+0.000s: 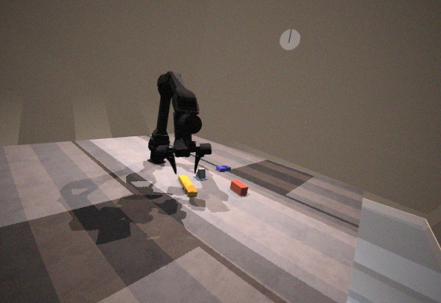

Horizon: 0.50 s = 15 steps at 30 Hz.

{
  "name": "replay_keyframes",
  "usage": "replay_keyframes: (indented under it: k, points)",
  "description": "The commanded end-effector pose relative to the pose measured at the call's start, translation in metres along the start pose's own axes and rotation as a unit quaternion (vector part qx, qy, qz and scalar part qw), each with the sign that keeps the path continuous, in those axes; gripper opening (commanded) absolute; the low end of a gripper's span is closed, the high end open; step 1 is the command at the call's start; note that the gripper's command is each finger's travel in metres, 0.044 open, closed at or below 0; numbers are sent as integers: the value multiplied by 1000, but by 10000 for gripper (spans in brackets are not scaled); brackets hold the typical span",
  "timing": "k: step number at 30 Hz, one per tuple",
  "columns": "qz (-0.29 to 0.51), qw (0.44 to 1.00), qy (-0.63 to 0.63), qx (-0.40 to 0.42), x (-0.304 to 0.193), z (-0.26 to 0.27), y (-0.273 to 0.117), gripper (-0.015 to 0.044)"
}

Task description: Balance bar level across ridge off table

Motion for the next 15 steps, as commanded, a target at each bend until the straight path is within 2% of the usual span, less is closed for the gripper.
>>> replay_keyframes:
  k: [1,8,15]
  points:
    - [5,998,-57,-32,-4,11,-2,315]
    - [20,985,-151,-84,-15,27,-3,315]
    - [22,983,-160,-89,-16,28,-2,315]
Point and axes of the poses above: the point midway between the two fingers, 35 mm back from their tips, its own y axis out along the fingers, its own z axis across the jaws, x = y × z, the point moved 1 cm from there along -y, back along the fingers, and after that the axes turned 3 degrees about y, right-handed, at the moved point
